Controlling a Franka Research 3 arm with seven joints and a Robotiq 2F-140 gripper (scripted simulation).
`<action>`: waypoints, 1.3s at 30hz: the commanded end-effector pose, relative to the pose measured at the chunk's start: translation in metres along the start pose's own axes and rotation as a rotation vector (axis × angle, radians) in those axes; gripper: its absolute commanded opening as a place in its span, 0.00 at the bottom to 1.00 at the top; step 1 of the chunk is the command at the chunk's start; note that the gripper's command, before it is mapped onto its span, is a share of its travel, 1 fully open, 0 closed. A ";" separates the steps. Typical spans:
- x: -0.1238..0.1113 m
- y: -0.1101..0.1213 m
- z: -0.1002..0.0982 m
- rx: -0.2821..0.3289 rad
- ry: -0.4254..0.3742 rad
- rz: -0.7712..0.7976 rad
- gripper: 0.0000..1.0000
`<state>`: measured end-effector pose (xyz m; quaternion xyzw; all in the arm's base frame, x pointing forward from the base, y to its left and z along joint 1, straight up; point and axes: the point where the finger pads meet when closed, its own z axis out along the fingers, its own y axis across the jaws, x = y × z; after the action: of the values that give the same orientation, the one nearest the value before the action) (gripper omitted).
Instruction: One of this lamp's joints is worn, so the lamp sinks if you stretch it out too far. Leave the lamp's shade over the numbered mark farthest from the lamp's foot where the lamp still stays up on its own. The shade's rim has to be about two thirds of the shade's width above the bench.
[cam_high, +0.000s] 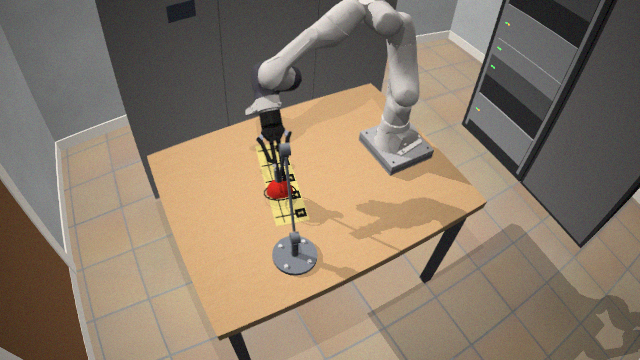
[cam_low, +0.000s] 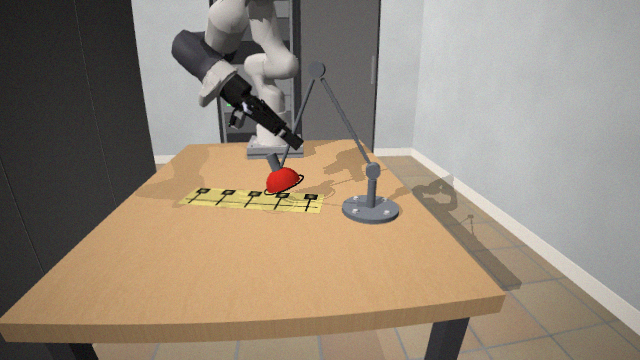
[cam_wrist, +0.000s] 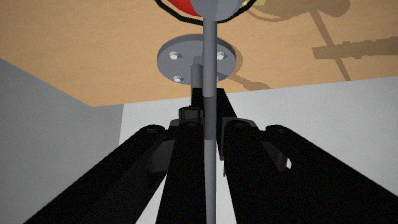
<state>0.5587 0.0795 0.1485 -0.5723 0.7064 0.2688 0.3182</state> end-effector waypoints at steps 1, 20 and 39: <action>0.004 -0.007 -0.007 0.021 0.009 -0.003 0.10; 0.004 -0.007 -0.007 0.021 0.009 -0.003 0.10; 0.009 -0.012 -0.014 0.021 0.009 -0.003 0.10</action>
<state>0.5611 0.0765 0.1485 -0.5736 0.7049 0.2696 0.3183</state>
